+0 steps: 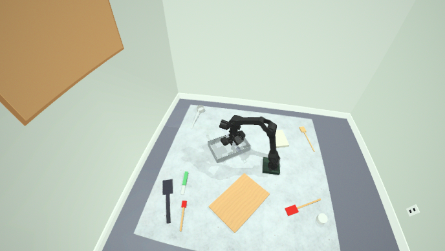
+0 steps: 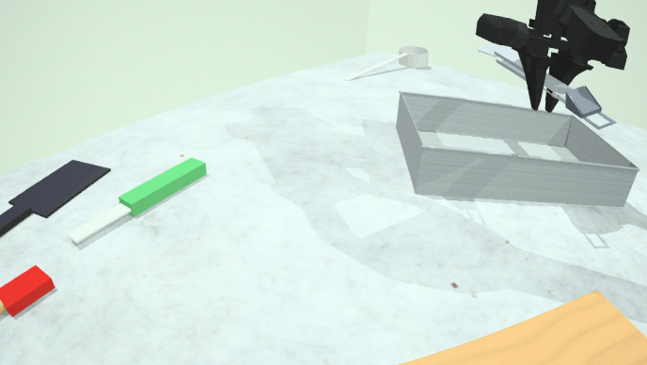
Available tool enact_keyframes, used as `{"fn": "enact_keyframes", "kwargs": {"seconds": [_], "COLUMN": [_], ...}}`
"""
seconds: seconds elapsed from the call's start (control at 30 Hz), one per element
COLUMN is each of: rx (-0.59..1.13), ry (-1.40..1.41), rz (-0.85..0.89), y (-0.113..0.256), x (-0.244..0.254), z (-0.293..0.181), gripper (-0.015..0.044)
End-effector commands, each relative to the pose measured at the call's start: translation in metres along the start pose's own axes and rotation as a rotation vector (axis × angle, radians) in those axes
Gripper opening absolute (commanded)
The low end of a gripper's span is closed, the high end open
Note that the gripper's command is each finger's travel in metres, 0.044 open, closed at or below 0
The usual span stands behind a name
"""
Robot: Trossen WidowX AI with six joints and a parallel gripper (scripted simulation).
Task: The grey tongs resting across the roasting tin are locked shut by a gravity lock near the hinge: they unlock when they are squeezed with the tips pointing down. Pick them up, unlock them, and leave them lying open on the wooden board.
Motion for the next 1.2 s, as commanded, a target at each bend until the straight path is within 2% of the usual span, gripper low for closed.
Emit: {"fn": "enact_keyframes", "kwargs": {"seconds": [0.0,0.47,1.17], "rx": [0.000,-0.003,-0.009], "ry": [-0.013,-0.236,-0.599], "rz": [-0.001,-0.007,-0.006], "y": [-0.001,-0.008,-0.020], "x": [-0.005,-0.075,-0.168], "z": [0.002,0.034,0.112], "gripper": [-0.0150,-0.0150,-0.0150]}}
Point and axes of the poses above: the point midway between the two fingers, 35 mm back from their tips, its own y axis back along the fingers, its own x axis across the jaws, z = x × y, the point moved 5 cm from there along y, back along the fingers, and after that the axes turned 14 degrees about y, right-handed, at the moved point
